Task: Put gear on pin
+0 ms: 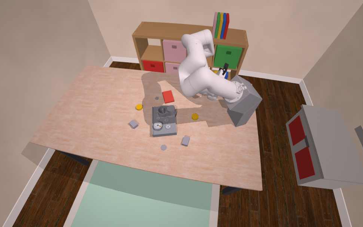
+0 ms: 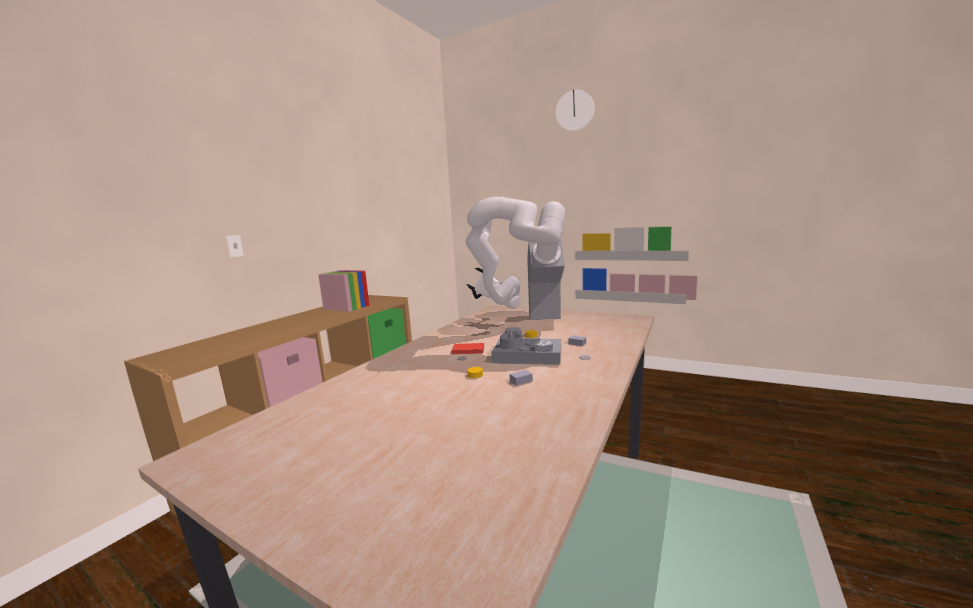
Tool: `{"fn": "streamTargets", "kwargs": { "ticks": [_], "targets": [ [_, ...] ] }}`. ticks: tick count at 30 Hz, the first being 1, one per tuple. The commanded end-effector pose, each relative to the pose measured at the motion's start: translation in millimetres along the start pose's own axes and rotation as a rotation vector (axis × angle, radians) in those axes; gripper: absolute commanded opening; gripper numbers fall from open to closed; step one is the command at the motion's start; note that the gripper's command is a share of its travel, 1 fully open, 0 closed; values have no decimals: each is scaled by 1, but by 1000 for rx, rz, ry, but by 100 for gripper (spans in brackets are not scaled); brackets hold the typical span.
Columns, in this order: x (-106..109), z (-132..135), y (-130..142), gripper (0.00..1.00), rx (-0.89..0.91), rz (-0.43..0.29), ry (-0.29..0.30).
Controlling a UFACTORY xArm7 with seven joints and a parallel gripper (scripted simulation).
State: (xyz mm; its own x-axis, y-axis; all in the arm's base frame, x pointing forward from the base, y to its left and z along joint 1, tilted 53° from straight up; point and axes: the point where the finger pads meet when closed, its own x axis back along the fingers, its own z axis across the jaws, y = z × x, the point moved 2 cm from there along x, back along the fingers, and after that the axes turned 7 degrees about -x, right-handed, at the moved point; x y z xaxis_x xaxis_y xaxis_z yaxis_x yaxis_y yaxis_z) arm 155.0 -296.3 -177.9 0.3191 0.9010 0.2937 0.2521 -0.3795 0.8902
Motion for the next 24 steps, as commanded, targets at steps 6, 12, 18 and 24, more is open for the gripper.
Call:
{"fn": "streamTargets", "kwargs": {
  "ticks": [6,12,18,24],
  "targets": [
    [6,-7,-3,100,-17,14,-43],
    [6,-7,-3,100,-17,14,-43],
    [14,-14,-6,100,-33,28,-83],
    [14,-14,-6,100,-33,28,-83]
  ]
}}
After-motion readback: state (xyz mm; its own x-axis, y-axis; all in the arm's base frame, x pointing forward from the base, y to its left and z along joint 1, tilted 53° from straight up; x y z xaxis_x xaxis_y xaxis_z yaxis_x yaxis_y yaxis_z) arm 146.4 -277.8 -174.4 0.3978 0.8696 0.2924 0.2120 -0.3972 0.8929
